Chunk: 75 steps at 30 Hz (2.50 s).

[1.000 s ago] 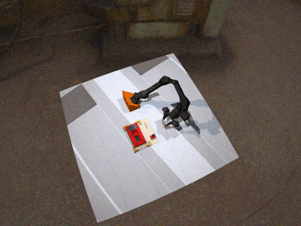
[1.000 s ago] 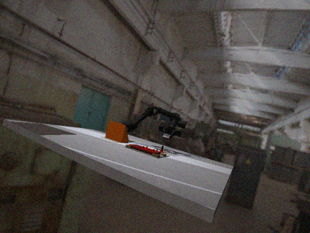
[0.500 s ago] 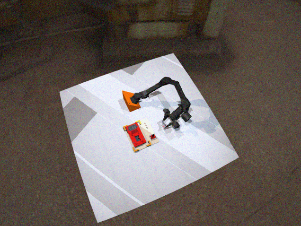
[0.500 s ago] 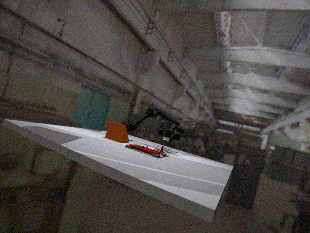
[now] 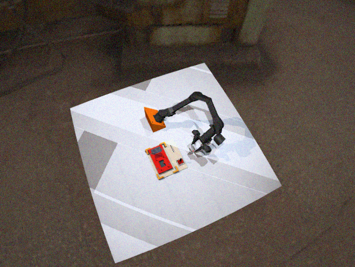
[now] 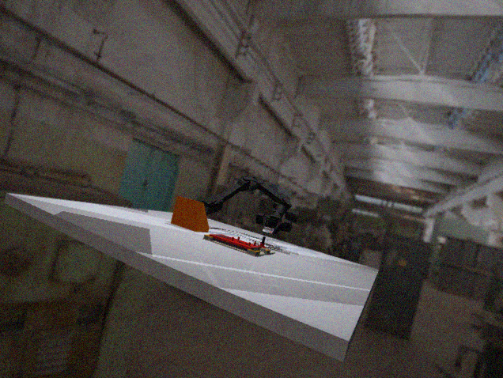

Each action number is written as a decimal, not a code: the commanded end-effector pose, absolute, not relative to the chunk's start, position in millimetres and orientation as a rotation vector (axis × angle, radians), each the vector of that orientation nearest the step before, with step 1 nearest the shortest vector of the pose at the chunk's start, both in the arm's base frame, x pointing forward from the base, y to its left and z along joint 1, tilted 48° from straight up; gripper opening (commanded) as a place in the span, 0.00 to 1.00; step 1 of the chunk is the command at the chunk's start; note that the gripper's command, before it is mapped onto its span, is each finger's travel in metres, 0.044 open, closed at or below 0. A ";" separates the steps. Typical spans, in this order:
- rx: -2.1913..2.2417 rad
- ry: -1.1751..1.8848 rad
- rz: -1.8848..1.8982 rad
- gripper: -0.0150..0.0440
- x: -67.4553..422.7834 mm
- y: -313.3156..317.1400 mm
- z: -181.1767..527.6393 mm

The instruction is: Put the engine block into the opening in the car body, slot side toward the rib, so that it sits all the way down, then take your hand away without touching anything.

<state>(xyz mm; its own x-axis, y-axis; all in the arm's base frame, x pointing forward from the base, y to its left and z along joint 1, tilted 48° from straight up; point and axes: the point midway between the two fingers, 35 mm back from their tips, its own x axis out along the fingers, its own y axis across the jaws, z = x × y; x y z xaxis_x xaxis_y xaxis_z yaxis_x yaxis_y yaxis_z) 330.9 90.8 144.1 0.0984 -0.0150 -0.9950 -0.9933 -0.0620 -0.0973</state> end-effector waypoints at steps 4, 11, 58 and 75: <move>-1.314 1.129 1.171 0.25 330.1 99.6 133.5; -1.313 1.129 1.171 0.25 330.2 108.6 125.6; -1.316 1.127 1.166 1.00 331.5 131.5 106.8; -1.312 1.127 1.171 1.00 327.7 128.1 151.8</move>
